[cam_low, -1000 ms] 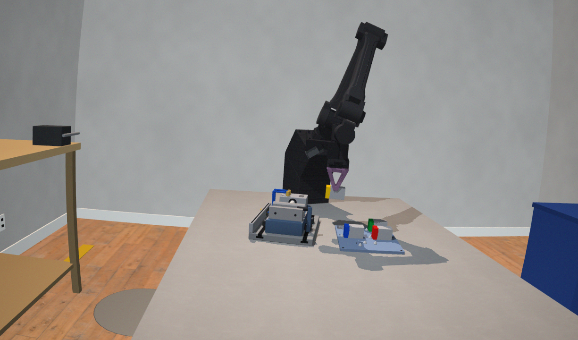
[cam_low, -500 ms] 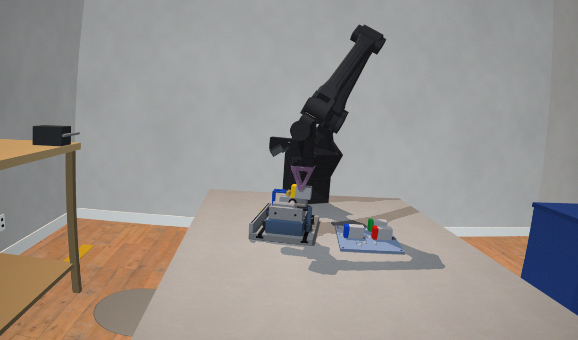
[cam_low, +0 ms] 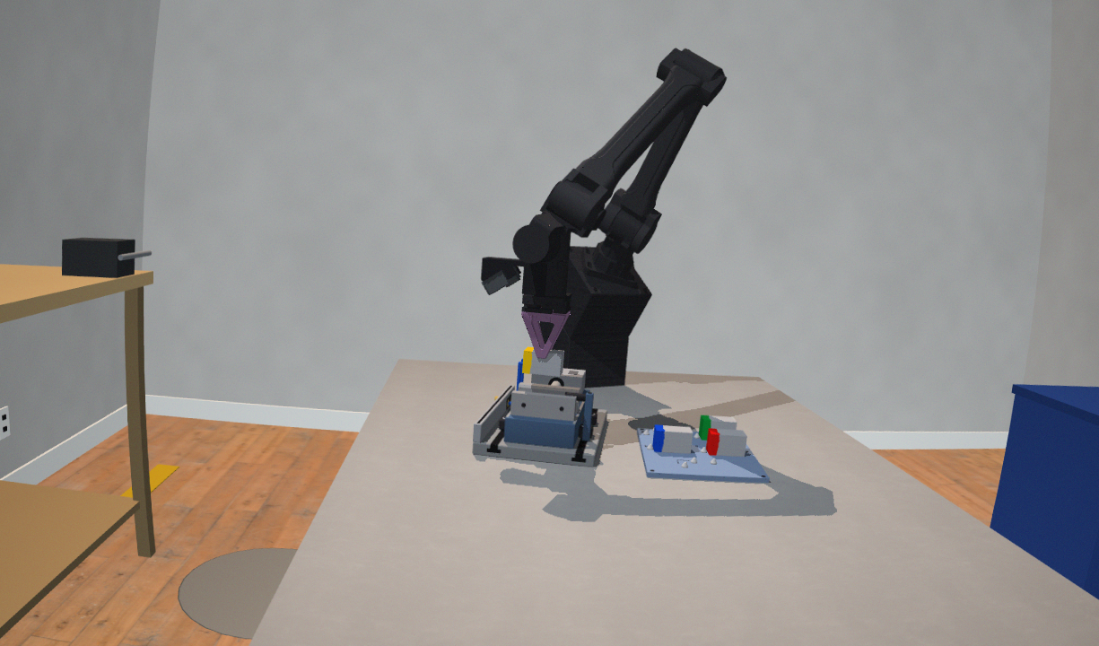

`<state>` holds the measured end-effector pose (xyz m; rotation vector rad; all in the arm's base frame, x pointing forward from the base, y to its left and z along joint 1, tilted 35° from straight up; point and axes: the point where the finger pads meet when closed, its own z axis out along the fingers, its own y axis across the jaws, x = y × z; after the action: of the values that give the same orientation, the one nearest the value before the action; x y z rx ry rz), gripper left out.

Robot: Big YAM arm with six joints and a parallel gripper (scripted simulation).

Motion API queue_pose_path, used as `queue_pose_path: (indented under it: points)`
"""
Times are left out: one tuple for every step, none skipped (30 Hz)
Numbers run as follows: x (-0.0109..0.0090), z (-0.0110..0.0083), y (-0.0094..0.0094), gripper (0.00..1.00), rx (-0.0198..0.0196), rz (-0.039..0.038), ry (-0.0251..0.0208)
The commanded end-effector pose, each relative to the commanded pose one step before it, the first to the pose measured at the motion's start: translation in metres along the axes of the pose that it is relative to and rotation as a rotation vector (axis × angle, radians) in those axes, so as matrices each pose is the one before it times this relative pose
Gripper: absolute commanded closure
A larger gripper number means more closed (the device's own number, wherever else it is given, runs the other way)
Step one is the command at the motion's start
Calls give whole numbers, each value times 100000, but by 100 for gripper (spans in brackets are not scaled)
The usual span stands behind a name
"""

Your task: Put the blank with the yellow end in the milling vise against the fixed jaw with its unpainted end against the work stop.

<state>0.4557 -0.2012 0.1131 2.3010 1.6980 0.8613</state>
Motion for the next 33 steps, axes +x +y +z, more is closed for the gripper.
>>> queue_pose_path:
  points:
    - [1052,-355,1075,100,-605,-4138,1258]
    - [0,0,0,100,0,0,0]
    - [0,0,0,100,0,0,0]
    - [-1484,-654,-76,100,-1083,2538,-1690]
    - [-8,0,-2,100,10,0,-47]
    - [-7,-1,-1,100,7,370,-41]
    - [94,42,5,100,70,-25,94]
    - [480,212,15,100,360,-837,481]
    - [301,134,10,100,226,-533,303]
    - [72,31,3,100,53,-127,72]
    - [-42,-19,-1,100,-32,75,-43]
    - [-34,-15,-1,100,-25,61,-34]
    - [0,0,-1,100,1,0,0]
    - [0,0,0,100,0,0,0]
    - [0,0,0,100,-1,0,0]
    - [0,0,0,100,0,0,0]
    - [0,0,0,100,1,0,0]
    - [0,0,0,100,0,0,0]
    - [0,0,0,100,0,0,0]
    - [0,0,0,100,0,0,0]
    - [0,0,0,100,0,0,0]
    - [0,0,0,100,0,0,0]
    - [0,0,0,100,0,0,0]
    - [0,0,0,100,-1,0,0]
    - [0,0,0,100,0,0,0]
    - [0,0,0,100,0,0,0]
    - [0,0,0,100,0,0,0]
    - [0,0,0,100,-1,0,0]
    - [0,0,0,100,0,0,0]
    - [0,0,0,100,0,0,0]
    - [0,0,0,100,0,0,0]
    - [0,0,0,100,0,0,0]
    - [0,0,0,100,0,0,0]
